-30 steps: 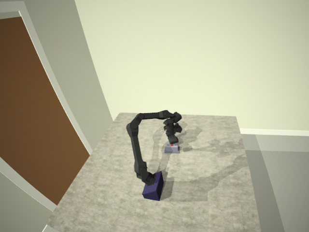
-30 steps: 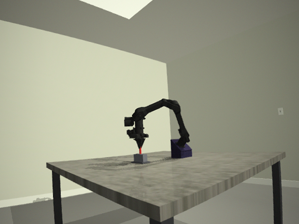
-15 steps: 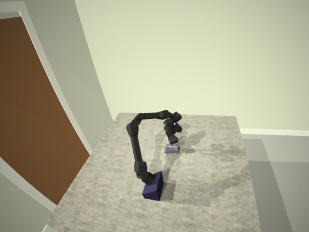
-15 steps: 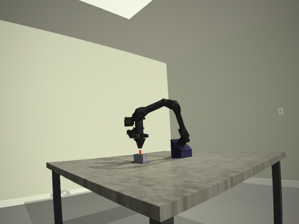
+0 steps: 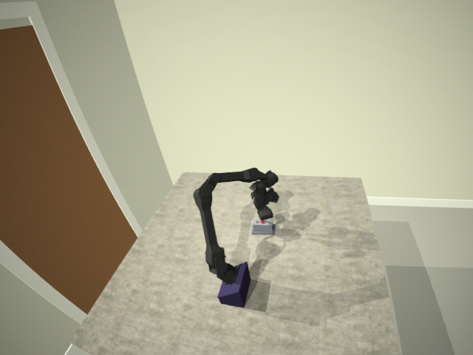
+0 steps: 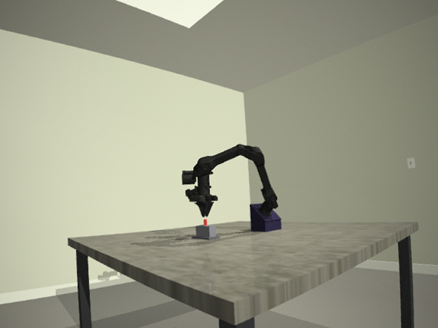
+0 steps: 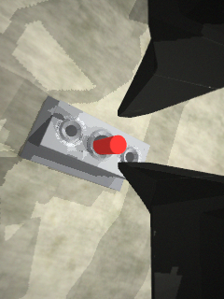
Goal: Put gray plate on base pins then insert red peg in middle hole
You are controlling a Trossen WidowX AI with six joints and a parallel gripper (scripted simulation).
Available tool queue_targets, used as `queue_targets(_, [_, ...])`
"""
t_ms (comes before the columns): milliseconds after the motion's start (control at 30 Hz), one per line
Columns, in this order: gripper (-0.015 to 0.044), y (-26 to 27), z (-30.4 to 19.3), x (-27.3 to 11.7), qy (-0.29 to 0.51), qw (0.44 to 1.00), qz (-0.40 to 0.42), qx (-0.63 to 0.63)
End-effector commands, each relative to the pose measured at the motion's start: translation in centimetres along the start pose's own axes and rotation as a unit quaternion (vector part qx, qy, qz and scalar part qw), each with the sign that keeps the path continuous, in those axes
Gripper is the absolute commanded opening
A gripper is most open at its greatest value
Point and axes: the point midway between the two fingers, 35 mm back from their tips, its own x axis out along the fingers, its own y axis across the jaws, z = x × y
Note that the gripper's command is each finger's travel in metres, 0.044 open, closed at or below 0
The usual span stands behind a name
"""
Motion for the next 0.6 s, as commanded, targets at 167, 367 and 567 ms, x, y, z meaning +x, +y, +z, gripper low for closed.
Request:
queue_targets(167, [0.0150, 0.0, 0.0, -0.7, 0.001, 1.000, 0.000, 0.001])
queue_targets(367, [0.0150, 0.1, 0.0, -1.2, 0.001, 1.000, 0.000, 0.001])
queue_targets(567, [0.0150, 0.1, 0.0, -1.6, 0.001, 1.000, 0.000, 0.001])
